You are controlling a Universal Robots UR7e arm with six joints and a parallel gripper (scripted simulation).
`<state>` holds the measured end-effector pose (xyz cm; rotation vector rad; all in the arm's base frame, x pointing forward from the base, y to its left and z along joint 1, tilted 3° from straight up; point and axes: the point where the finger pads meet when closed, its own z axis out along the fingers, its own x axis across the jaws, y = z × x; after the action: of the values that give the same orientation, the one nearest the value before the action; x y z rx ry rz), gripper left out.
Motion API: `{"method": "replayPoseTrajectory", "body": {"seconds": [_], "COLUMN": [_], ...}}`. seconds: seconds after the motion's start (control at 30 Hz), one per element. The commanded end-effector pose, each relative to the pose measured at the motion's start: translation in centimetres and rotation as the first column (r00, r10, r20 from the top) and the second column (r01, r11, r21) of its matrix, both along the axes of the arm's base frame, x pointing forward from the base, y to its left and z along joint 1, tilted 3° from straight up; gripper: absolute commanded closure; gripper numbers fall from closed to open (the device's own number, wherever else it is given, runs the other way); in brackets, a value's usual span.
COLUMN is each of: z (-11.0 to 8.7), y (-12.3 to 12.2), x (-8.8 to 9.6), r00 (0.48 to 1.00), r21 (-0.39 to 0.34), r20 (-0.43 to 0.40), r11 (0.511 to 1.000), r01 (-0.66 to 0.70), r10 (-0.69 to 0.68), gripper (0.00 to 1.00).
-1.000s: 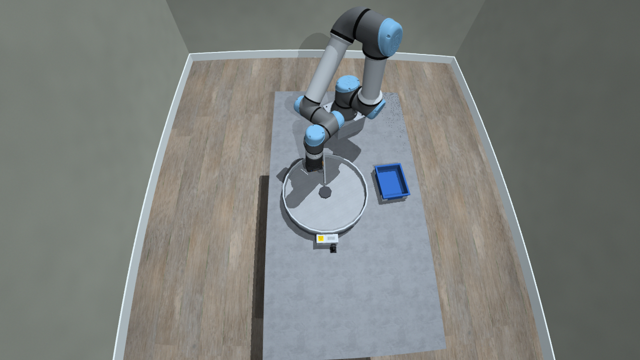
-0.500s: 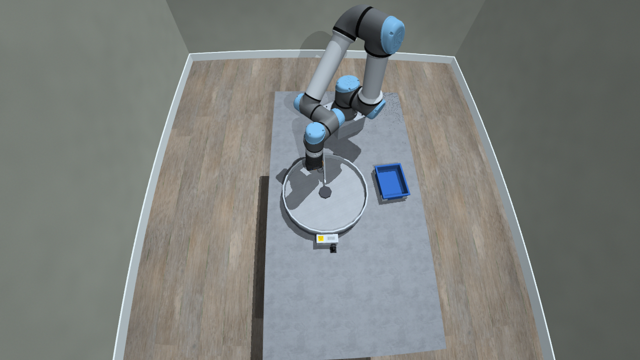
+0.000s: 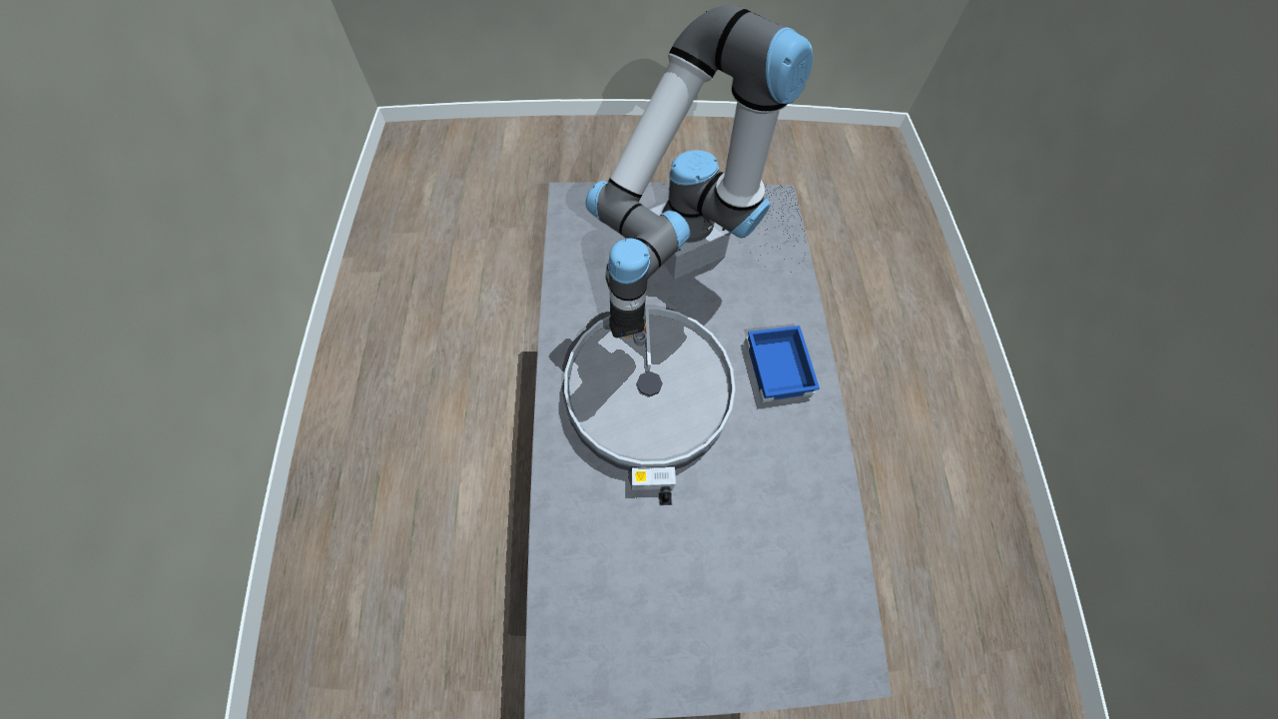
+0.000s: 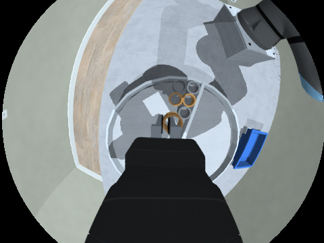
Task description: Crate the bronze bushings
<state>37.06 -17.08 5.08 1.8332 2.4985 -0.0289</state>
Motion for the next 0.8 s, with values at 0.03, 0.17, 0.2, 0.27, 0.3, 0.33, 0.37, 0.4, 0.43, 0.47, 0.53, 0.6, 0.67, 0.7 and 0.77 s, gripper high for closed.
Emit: {"method": "replayPoseTrajectory", "body": {"seconds": [0.03,0.17,0.2,0.27,0.3,0.33,0.37,0.4,0.43,0.47,0.53,0.6,0.67,0.7,0.77], "z": [0.0,-0.2,-0.2,-0.2,-0.2,-0.2,-0.2,-0.2,-0.2,-0.2,-0.2,-0.2,-0.3,-0.4,-0.4], "y": [1.1,5.4,5.4,5.4,5.4,5.4,5.4,5.4,5.4,5.4,5.4,6.5,8.6,9.7,10.8], "x": [0.0,-0.3,-0.3,-0.3,-0.3,-0.3,-0.3,-0.3,-0.3,-0.3,-0.3,-0.3,-0.5,-0.5,-0.6], "r00": [1.000,1.000,1.000,1.000,1.000,1.000,1.000,1.000,1.000,1.000,1.000,1.000,1.000,1.000,1.000], "r21": [-0.001,-0.001,-0.001,-0.001,-0.001,-0.001,-0.001,-0.001,-0.001,-0.001,-0.001,-0.001,-0.001,-0.001,-0.001], "r20": [0.001,0.001,0.001,0.001,0.001,0.001,0.001,0.001,0.001,0.001,0.001,0.001,0.001,0.001,0.001], "r11": [1.000,1.000,1.000,1.000,1.000,1.000,1.000,1.000,1.000,1.000,1.000,1.000,1.000,1.000,1.000], "r01": [0.000,0.000,0.000,0.000,0.000,0.000,0.000,0.000,0.000,0.000,0.000,-0.001,-0.001,-0.001,-0.001], "r10": [0.000,0.000,0.000,0.000,0.000,0.000,0.000,0.000,0.000,0.000,0.000,0.001,0.001,0.001,0.001], "gripper": [1.00,1.00,1.00,1.00,1.00,1.00,1.00,1.00,1.00,1.00,1.00,1.00,1.00,1.00,1.00]}}
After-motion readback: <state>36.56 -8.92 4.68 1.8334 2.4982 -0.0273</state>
